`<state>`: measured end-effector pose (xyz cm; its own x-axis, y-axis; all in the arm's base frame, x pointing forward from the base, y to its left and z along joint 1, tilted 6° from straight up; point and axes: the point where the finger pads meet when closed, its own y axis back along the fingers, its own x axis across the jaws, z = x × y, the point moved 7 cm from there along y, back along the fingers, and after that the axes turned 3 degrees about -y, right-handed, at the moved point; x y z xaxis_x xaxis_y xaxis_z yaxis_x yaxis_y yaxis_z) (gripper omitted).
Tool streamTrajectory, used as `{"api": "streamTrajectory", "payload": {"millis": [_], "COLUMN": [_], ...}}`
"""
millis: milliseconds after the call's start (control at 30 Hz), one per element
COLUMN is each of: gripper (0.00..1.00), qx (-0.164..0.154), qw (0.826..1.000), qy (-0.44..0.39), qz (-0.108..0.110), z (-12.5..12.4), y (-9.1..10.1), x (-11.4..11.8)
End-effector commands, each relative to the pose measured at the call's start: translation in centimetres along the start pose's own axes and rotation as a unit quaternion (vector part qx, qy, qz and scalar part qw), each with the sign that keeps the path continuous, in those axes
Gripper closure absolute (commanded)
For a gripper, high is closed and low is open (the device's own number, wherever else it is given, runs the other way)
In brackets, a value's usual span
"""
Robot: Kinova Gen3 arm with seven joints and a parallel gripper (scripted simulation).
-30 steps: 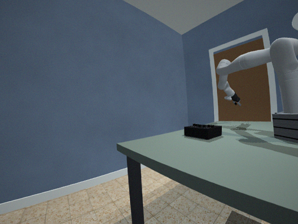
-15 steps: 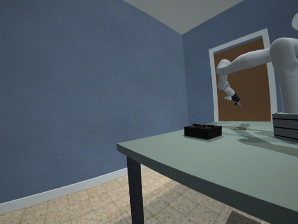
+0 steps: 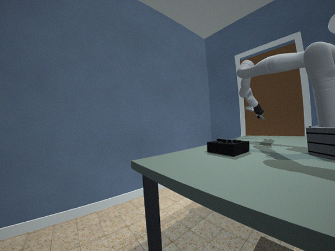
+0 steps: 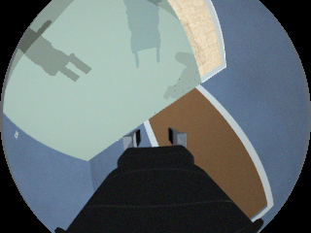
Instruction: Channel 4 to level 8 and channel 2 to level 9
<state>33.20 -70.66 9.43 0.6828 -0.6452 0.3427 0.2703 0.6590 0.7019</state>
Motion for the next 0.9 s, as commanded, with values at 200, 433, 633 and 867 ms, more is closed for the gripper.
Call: {"api": "streamTrajectory", "payload": {"millis": [200, 433, 633, 867], "gripper": [0.0, 0.0, 0.0, 0.0], "qx": [0.058, 0.108, 0.163, 0.219], "qw": [0.998, 0.994, 0.986, 0.975], "qy": [-0.002, 0.005, 0.02, 0.045], "qz": [0.012, 0.01, 0.005, -0.002], "z": [-5.5, -10.1, -15.0, -19.7], "y": [8.4, 14.1, 20.5, 27.4], "x": [0.6, -0.8, -3.3, -6.9]}}
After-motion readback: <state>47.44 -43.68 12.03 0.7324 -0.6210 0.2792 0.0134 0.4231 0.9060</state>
